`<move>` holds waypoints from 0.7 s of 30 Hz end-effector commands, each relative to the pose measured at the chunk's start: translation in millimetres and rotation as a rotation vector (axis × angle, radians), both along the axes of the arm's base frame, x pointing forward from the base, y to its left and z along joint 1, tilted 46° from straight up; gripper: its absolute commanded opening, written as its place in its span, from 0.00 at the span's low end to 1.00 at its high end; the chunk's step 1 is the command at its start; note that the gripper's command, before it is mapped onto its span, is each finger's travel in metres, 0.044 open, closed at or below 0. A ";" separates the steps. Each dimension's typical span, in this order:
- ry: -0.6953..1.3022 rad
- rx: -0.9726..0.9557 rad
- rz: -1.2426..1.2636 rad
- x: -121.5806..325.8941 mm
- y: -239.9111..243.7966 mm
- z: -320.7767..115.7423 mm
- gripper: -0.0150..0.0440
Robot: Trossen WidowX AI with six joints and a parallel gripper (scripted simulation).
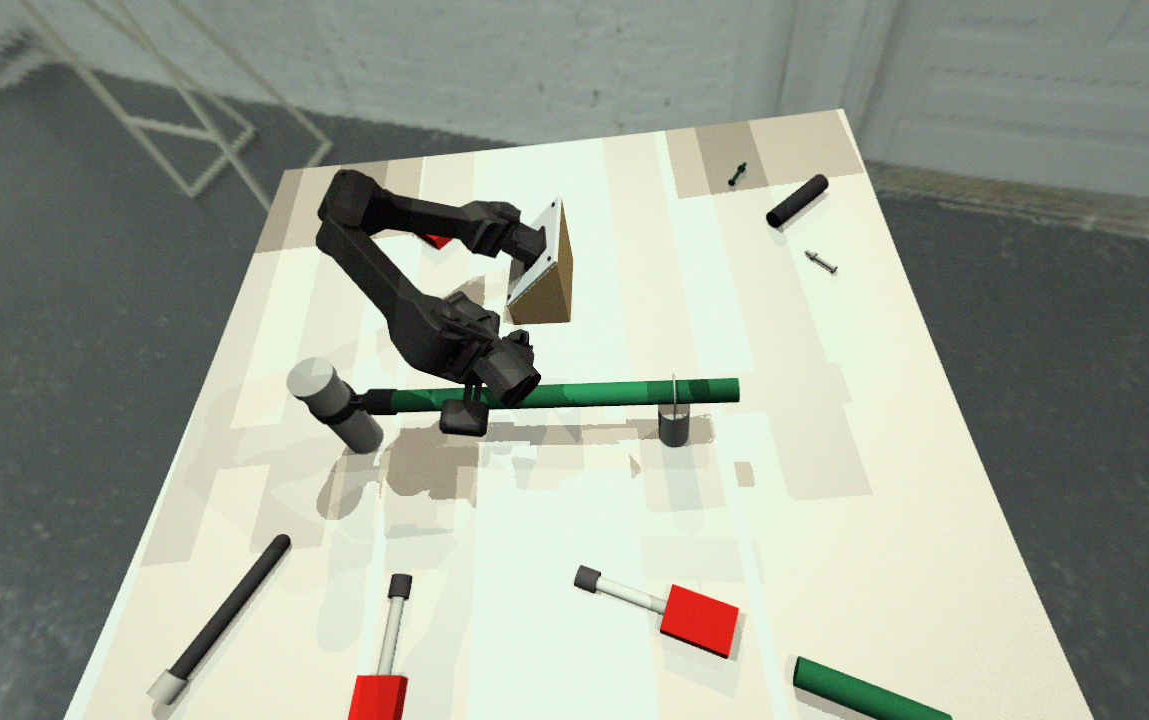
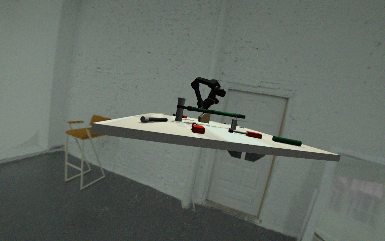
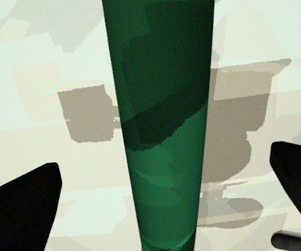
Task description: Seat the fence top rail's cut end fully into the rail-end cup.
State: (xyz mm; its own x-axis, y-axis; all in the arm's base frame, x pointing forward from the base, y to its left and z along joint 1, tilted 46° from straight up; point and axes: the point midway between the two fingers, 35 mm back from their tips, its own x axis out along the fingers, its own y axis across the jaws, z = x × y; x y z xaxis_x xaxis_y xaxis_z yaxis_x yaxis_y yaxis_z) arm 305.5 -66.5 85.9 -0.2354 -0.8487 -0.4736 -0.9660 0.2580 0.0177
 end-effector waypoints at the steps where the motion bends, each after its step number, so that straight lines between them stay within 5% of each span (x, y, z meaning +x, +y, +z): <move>1: 0.007 -0.004 -0.003 0.8 9.2 -2.2 1.00; 21: -0.043 0.055 0.091 6.9 41.8 18.0 1.00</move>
